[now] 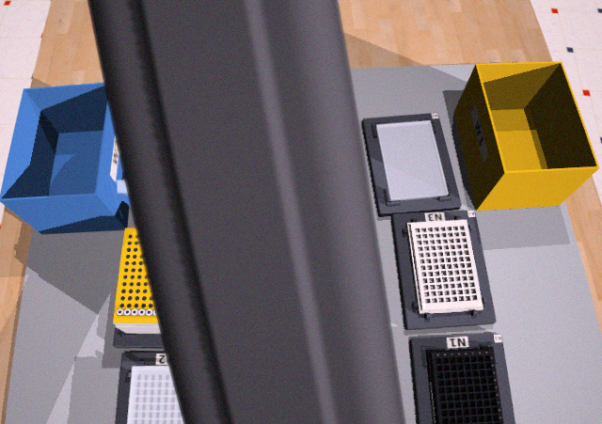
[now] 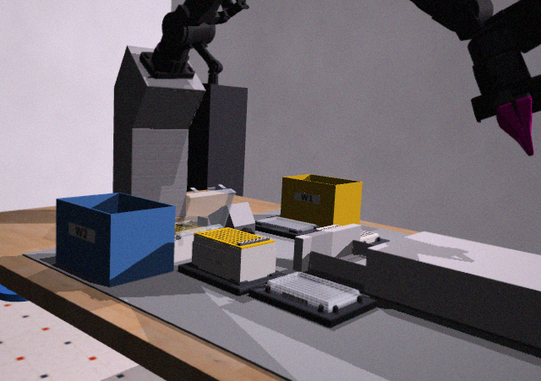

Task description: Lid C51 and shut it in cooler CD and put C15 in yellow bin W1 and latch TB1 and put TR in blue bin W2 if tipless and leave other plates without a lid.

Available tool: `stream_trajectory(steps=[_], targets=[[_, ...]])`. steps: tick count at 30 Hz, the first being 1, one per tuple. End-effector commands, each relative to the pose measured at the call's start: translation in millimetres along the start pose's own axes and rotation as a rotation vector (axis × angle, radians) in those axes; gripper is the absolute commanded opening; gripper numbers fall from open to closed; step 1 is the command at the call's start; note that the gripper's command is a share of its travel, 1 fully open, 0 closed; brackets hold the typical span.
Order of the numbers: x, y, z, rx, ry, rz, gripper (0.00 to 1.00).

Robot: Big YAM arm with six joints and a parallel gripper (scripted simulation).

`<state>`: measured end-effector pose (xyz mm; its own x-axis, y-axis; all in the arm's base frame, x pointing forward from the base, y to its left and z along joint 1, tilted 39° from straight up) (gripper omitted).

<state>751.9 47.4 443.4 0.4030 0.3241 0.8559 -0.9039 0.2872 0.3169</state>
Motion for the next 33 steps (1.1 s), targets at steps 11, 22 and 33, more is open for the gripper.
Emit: stream_trajectory(steps=[11,22,33], targets=[[-20.8,40.7,12.7,0.018,0.182,0.001,0.00],[-68.0,59.3,9.0,0.095,0.380,-0.074,0.00],[-115.3,84.2,-0.2,0.163,0.534,-0.107,0.00]])
Point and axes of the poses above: the point where the finger pads meet when closed, its own y axis back along the fingers, its own x axis across the jaws, z = x × y, the point moved 1 cm from there along y, back along the fingers, and after that the axes turned 8 degrees about -y, right-handed, at the moved point
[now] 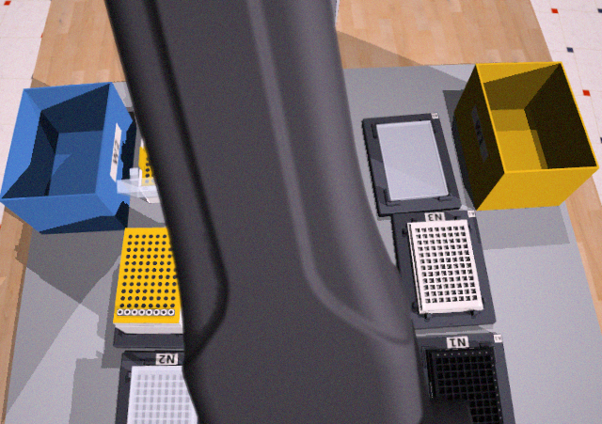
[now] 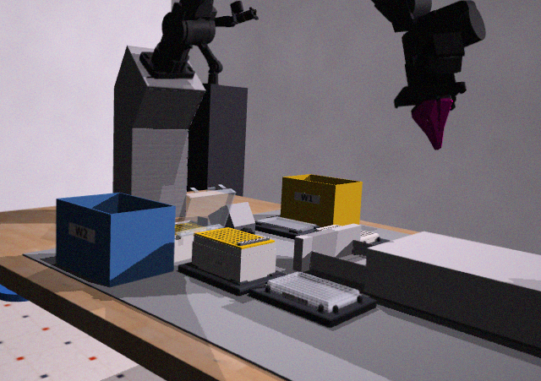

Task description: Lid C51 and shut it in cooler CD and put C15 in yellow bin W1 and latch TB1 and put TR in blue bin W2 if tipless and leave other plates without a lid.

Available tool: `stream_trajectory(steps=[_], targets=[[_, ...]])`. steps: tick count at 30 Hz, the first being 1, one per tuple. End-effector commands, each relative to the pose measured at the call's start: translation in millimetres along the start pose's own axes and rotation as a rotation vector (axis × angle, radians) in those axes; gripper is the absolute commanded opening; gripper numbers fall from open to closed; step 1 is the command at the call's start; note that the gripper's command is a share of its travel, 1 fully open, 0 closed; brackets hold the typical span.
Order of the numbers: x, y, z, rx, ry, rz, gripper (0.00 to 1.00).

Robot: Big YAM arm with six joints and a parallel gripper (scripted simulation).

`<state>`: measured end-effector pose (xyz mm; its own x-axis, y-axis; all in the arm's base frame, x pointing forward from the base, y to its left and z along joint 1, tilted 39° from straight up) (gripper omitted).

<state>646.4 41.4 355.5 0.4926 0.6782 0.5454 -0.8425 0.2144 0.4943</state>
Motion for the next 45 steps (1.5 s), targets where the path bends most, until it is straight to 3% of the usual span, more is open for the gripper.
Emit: stream_trajectory(steps=[1,3,6,8,10,11,13,16,20,21,23,25,30,31,33,35,40,41,43,45], targets=[[-10.0,21.5,11.0,0.003,0.093,-0.002,0.00],[-10.0,25.7,5.8,-0.012,0.089,0.020,0.00],[-12.5,27.7,1.4,-0.011,0.091,0.022,0.00],[-28.9,28.8,-4.0,0.031,0.155,-0.012,0.00],[-35.8,32.0,-10.5,0.046,0.187,-0.015,0.00],[-32.6,34.3,-12.0,0.028,0.182,0.005,0.00],[-37.4,38.4,-21.2,0.032,0.186,0.009,0.00],[-58.9,40.7,-27.7,0.088,0.277,-0.028,0.00],[-64.1,48.4,-41.7,0.073,0.278,-0.003,0.00],[-72.8,49.1,-44.7,0.099,0.309,-0.018,0.00],[-72.8,49.1,-44.7,0.099,0.309,-0.018,0.00],[-85.3,51.1,-48.5,0.132,0.368,-0.036,0.00],[-90.7,59.5,-64.7,0.119,0.371,-0.009,0.00],[-101.4,60.7,-69.0,0.153,0.405,-0.029,0.00],[-112.8,62.1,-70.3,0.178,0.457,-0.041,0.00],[-113.5,65.2,-75.1,0.159,0.455,-0.022,0.00],[-119.6,69.9,-85.5,0.162,0.460,-0.017,0.00],[-130.4,71.3,-89.5,0.197,0.492,-0.035,0.00],[-140.7,73.3,-92.1,0.224,0.545,-0.042,0.00],[-142.1,76.3,-97.7,0.209,0.545,-0.027,0.00]])
Point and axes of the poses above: the point where the finger pads meet when closed, its own y axis back along the fingers, its own x axis across the jaws, z = x × y, the point moved 1 cm from there along y, back along the fingers, and after that the axes turned 8 degrees about -y, right-handed, at the moved point
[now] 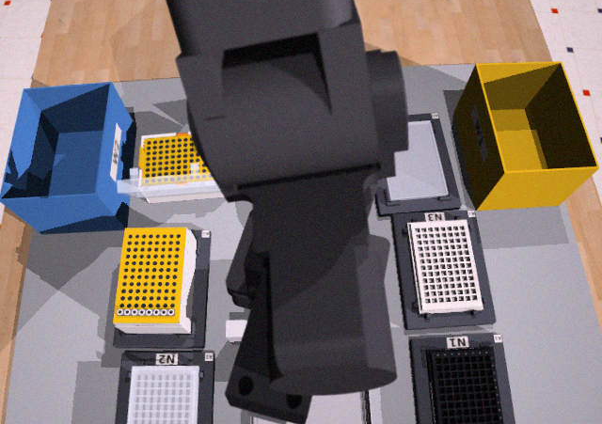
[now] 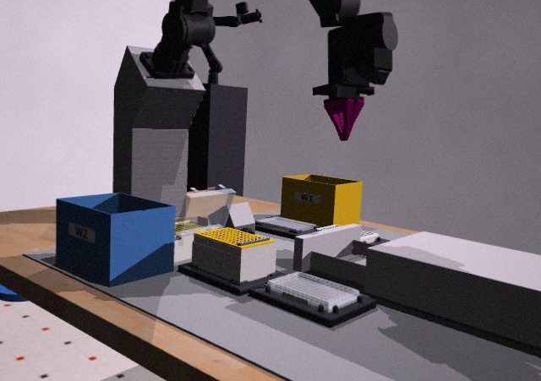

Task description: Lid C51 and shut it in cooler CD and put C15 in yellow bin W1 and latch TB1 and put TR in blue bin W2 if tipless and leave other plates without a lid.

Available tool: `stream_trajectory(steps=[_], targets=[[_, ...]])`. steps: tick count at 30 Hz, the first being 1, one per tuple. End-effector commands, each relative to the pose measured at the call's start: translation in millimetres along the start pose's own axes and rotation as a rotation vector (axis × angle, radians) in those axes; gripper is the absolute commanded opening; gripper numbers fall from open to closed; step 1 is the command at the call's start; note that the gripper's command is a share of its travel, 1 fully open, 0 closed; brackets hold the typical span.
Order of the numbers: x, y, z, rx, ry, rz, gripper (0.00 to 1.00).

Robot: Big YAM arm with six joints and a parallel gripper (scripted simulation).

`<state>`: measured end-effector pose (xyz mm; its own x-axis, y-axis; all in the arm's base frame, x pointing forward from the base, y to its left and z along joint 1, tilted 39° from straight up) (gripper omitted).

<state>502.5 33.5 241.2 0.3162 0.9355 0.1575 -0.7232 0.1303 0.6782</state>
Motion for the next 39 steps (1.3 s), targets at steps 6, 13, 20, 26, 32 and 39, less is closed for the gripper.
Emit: stream_trajectory(steps=[6,13,20,26,32,39], targets=[[-21.2,15.7,-29.1,0.036,0.132,0.000,0.00],[-27.2,18.7,-53.8,0.053,0.167,0.008,0.00],[-32.6,22.9,-83.3,0.059,0.231,0.026,0.00],[-47.4,24.1,-103.8,0.109,0.309,0.025,0.00],[-47.6,26.6,-119.6,0.104,0.319,0.036,0.00],[-51.3,23.7,-118.9,0.115,0.301,0.025,0.00]])
Point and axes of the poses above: the point where the finger pads meet when closed, its own y axis back along the fingers, its own x axis across the jaws, z = x × y, the point moved 1 cm from there along y, back along the fingers, and after that the axes turned 8 degrees about -y, right-handed, at the moved point
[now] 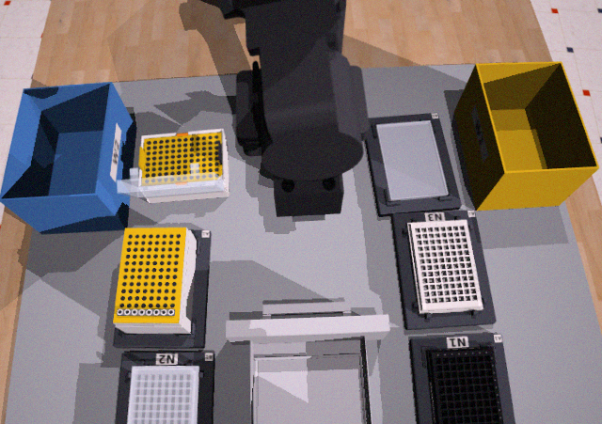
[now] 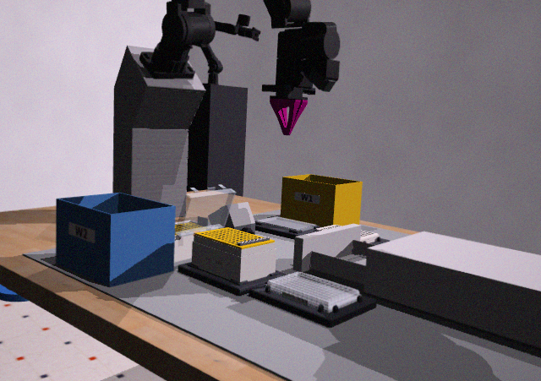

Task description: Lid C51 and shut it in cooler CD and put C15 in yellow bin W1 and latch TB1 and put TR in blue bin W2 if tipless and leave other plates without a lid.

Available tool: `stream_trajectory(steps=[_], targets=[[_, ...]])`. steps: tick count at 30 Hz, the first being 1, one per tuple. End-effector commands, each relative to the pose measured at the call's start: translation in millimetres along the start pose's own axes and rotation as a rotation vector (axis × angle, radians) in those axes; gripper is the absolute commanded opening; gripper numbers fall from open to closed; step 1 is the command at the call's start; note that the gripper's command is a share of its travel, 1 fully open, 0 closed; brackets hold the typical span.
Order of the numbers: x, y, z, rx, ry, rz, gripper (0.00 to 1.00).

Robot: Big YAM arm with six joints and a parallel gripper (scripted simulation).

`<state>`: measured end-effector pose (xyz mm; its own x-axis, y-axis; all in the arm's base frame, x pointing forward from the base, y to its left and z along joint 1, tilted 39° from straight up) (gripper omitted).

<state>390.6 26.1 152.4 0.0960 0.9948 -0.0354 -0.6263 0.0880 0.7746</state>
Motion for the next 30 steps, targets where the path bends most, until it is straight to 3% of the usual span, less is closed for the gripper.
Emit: stream_trajectory(steps=[1,9,11,22,25,26,30], targets=[[1.7,5.5,11.3,-0.029,0.002,0.005,0.00],[1.7,5.5,11.3,-0.029,0.002,0.005,0.00],[-10.3,-6.3,1.6,-0.006,0.036,-0.003,0.00],[-51.5,-22.3,5.9,-0.006,0.037,-0.004,0.00],[-55.5,-19.2,9.8,-0.021,0.036,-0.004,0.00],[-59.0,-25.3,6.6,-0.006,0.037,-0.004,0.00],[-74.6,-27.3,22.9,-0.031,0.037,-0.005,0.00]])
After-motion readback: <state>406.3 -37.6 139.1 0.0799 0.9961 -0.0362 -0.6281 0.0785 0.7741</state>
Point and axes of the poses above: the point where the finger pads meet when closed, its own y axis back along the fingers, its own x axis across the jaws, z = x × y, the point moved 1 cm from there along y, back along the fingers, and after that the axes turned 8 degrees about -y, right-handed, at the moved point
